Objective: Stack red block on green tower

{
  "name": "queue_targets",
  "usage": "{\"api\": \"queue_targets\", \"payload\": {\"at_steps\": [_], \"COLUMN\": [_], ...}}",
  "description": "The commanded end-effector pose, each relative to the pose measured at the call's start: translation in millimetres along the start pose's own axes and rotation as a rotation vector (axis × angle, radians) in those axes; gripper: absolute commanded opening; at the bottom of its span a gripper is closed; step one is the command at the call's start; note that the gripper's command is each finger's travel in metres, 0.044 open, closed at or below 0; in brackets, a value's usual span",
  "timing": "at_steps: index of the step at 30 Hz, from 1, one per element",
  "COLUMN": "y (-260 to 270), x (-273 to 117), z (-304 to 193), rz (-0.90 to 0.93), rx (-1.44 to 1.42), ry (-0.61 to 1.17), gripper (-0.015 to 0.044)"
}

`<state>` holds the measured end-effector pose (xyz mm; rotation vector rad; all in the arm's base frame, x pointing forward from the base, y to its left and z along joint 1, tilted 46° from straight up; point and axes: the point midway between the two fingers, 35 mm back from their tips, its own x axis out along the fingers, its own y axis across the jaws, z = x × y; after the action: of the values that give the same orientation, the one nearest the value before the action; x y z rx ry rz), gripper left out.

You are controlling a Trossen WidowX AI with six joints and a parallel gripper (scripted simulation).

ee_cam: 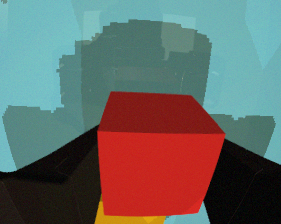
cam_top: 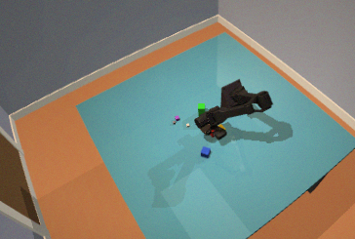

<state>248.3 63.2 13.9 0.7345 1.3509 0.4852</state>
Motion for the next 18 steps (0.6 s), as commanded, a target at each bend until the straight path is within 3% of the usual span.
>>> {"api": "queue_targets", "payload": {"at_steps": [1, 18], "y": [1.2, 0.9], "x": [-19.3, -85.5], "z": [4.8, 4.1], "rz": [0.001, -0.001], "rx": [-0.010, -0.009], "ry": [-0.014, -0.014], "gripper": [0.0000, 0.0000]}}
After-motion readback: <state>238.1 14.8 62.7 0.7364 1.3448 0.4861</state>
